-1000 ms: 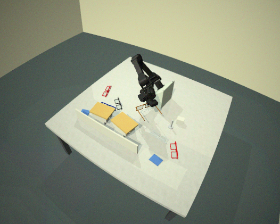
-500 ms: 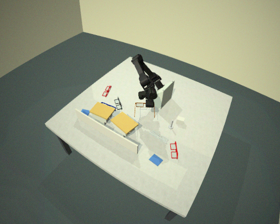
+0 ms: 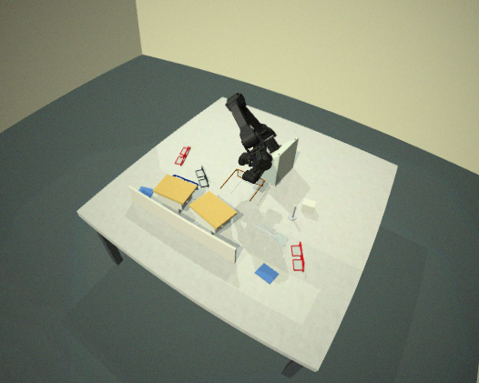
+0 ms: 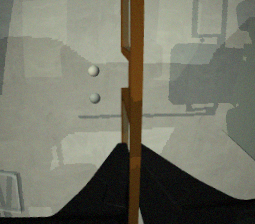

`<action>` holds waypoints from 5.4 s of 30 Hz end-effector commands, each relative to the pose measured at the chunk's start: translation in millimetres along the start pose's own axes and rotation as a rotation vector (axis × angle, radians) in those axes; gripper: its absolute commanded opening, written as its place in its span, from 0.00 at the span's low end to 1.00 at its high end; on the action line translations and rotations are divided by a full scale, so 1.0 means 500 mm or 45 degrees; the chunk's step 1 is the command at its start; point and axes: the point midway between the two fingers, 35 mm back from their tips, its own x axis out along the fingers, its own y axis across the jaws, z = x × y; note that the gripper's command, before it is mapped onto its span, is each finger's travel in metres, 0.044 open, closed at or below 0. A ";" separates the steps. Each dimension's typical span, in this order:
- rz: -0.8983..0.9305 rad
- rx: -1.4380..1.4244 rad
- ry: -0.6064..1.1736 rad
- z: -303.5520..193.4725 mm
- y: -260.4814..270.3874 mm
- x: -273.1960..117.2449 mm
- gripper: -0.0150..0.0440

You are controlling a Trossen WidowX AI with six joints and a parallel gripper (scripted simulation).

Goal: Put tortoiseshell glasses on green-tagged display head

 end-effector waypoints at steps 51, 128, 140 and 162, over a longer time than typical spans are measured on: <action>-0.008 0.318 -0.014 -0.009 -0.001 0.096 0.25; 0.003 0.323 -0.017 0.041 0.184 0.106 0.25; 0.004 0.324 -0.017 0.049 0.217 0.106 0.25; 0.005 0.326 -0.018 0.066 0.275 0.105 0.25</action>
